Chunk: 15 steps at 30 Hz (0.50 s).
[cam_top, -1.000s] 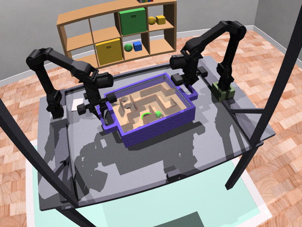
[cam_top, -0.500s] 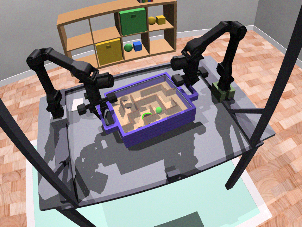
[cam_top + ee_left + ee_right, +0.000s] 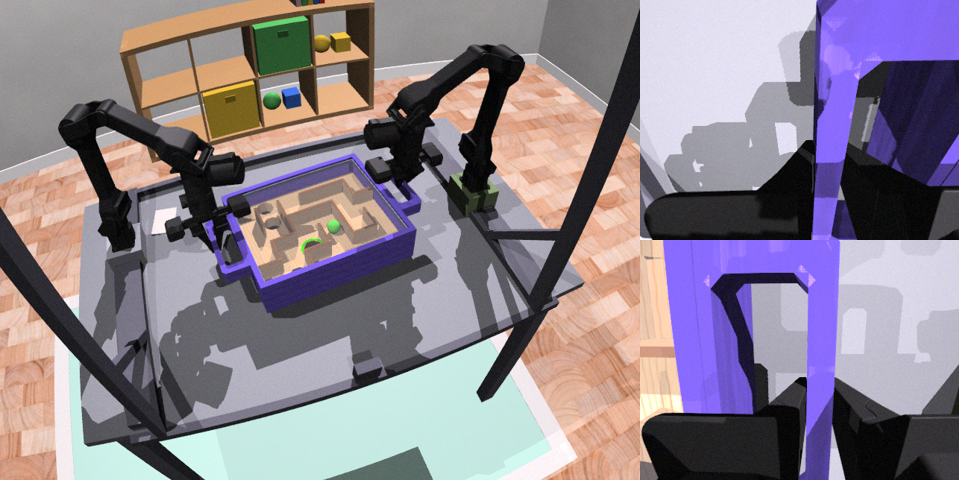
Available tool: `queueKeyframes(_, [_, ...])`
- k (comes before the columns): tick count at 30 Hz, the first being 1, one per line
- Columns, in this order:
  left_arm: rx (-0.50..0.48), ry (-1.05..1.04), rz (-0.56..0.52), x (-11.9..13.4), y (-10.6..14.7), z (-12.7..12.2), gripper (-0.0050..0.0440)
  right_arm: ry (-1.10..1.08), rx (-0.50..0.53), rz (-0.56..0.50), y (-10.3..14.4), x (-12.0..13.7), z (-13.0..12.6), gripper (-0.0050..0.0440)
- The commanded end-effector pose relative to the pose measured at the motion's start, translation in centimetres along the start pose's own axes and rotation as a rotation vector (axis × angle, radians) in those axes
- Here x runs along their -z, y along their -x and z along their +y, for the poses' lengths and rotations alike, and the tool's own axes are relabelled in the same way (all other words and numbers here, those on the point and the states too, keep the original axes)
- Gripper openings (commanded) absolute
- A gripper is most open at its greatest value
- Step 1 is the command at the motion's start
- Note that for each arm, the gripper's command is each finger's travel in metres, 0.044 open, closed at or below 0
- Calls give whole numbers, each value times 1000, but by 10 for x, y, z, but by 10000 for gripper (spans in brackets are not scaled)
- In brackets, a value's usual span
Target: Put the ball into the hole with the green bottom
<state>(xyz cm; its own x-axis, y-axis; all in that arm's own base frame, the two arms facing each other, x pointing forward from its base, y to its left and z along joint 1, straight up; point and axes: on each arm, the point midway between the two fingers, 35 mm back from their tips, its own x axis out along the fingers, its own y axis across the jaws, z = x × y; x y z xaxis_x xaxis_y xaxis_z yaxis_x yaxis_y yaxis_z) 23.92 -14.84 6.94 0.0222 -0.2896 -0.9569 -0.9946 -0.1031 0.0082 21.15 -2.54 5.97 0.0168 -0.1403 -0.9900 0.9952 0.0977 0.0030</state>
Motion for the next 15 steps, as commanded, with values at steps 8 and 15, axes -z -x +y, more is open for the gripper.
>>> queueKeyframes(8, [36,-20,47,14,14,1,-50,-6,-19,-19,12,-4,3,-50])
queueKeyframes(15, [-24,-1,-16,22,26,-4,-50,-16,-78,-78,-2,1,-1,-50])
